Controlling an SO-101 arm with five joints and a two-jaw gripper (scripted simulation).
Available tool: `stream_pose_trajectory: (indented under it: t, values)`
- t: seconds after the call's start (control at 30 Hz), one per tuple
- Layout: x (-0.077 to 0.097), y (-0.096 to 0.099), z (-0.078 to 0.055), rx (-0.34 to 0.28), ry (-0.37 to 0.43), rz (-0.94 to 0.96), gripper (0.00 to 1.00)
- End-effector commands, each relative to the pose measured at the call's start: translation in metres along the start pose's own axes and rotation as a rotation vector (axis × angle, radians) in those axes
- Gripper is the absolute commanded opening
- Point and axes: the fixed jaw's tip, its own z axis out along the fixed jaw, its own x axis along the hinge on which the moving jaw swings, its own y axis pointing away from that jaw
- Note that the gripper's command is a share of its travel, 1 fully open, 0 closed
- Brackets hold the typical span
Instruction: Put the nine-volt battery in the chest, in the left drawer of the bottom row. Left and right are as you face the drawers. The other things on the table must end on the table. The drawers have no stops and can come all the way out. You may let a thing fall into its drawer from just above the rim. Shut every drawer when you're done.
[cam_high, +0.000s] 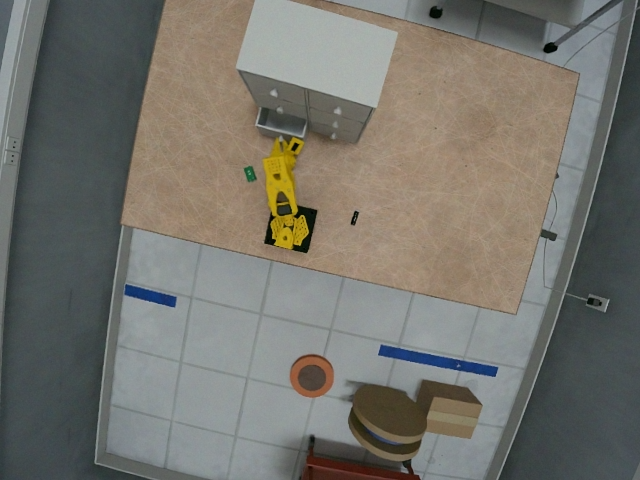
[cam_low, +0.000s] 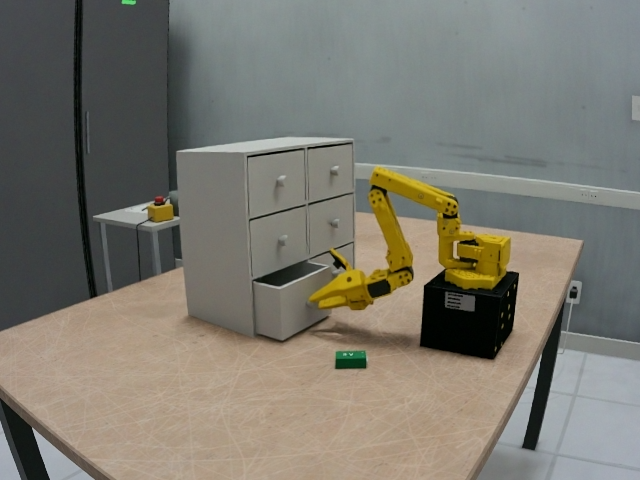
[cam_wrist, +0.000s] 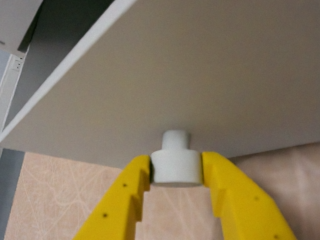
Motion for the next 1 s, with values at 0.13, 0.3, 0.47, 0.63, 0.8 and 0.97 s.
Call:
stream_pose_trajectory:
  t: [0.13,0.3,0.47,0.63,0.8,0.97]
  values:
    - [0.0082,0.0051,-0.0052,-0.024,0.029,-0.005,0.0]
    - [0.0082,0.0051,-0.0052,-0.024,0.029,-0.005,0.0]
    - [0.0082,0.0051,-0.0052,-0.024,0.029,-0.005,0.0]
    - [0.0084,0.0052,-0.0054,-0.023,0.031,-0.005,0.0]
    - [0.0094,0.0053,-0.0068,-0.019,0.038,-0.006,0.0]
    - [0.0103,0.0054,-0.0082,-0.016,0.046,-0.008,0.0]
